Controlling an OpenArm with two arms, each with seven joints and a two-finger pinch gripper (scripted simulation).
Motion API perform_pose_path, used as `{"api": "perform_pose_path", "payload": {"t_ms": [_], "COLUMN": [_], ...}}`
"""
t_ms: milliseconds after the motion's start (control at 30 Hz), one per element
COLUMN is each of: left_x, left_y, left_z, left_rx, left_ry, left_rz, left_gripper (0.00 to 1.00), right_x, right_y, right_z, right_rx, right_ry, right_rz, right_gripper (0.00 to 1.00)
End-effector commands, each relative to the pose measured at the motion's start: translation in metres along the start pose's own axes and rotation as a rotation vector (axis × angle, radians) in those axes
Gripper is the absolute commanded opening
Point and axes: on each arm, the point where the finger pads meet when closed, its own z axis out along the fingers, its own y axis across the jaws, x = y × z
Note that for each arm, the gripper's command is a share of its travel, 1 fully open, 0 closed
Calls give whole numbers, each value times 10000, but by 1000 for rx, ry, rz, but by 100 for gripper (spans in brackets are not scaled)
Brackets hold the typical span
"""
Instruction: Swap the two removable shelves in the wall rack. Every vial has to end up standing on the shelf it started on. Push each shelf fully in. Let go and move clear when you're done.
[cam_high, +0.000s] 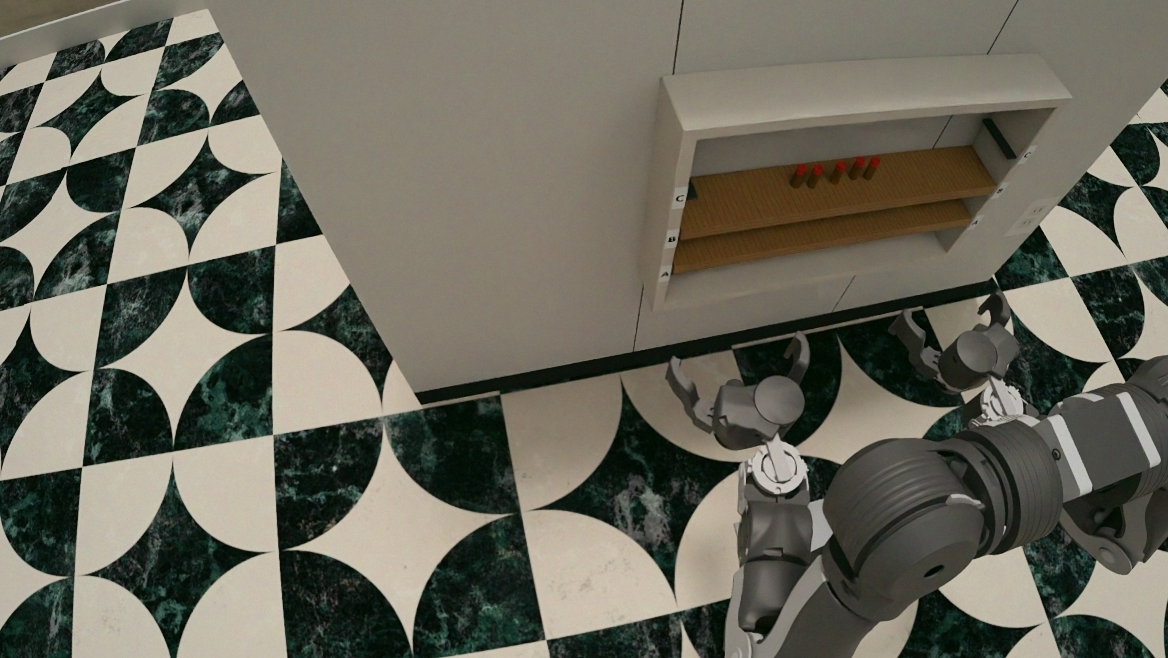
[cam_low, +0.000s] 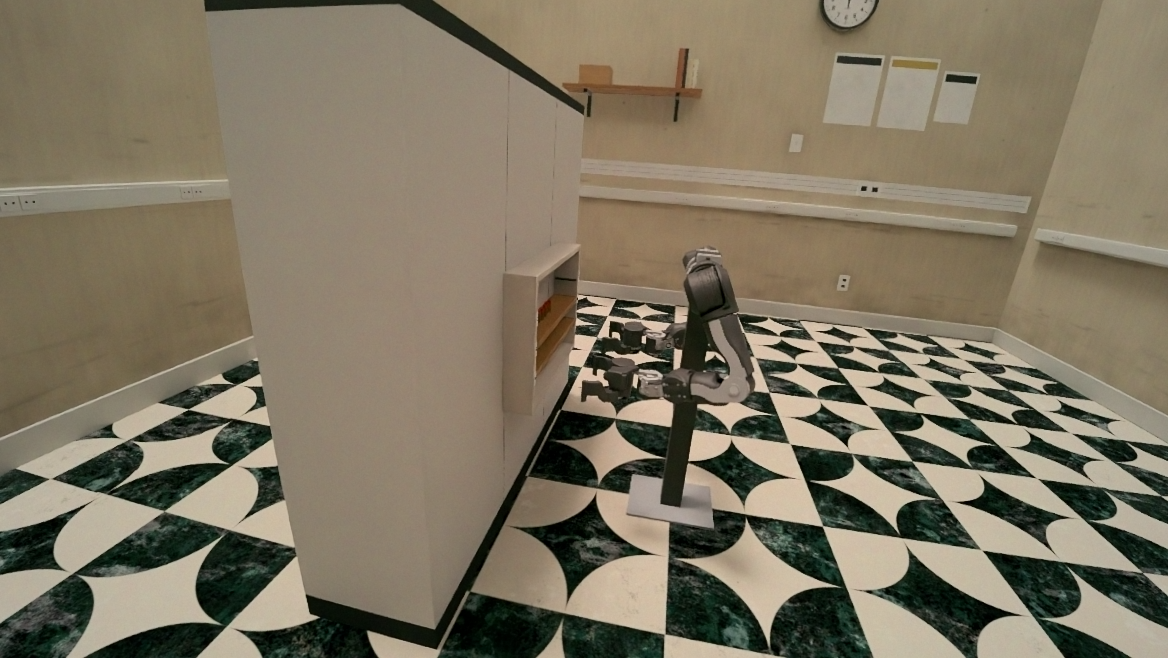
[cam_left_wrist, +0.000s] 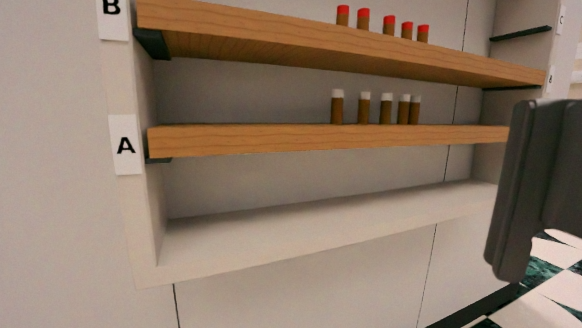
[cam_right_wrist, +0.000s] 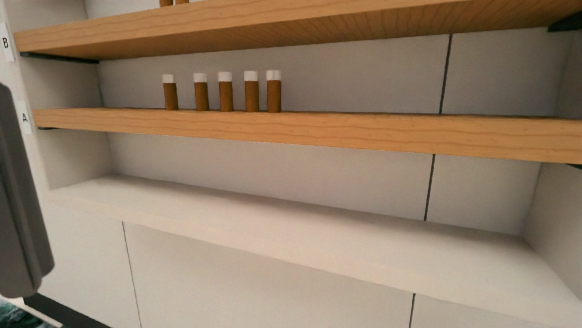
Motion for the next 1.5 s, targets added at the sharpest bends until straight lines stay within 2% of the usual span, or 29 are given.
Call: {"api": "perform_pose_path", "payload": {"t_ms": [0,533,667,933,1033,1467], "left_x": [12,12,1,3,3,5], "left_y": [0,0,13,40,50,87], "left_z": [2,2,18,53,67,116], "left_rx": [0,0,1,2,3,3], "left_ry": [4,4,1,2,3,3], "left_rz": [-1,-1,403,1272,1570,1570], "left_gripper": [100,100,98,93,92,85], "right_x": [12,12,1,2,3,5], "right_y": [0,0,11,33,41,72], "right_z": [2,2,18,53,67,116], "right_rx": [0,0,-1,-2,-3,-3], "right_ry": [4,4,1,2,3,3], "right_rz": [1,1,-403,-1272,-1570,-1570], "right_gripper": [100,100,98,93,92,85]}}
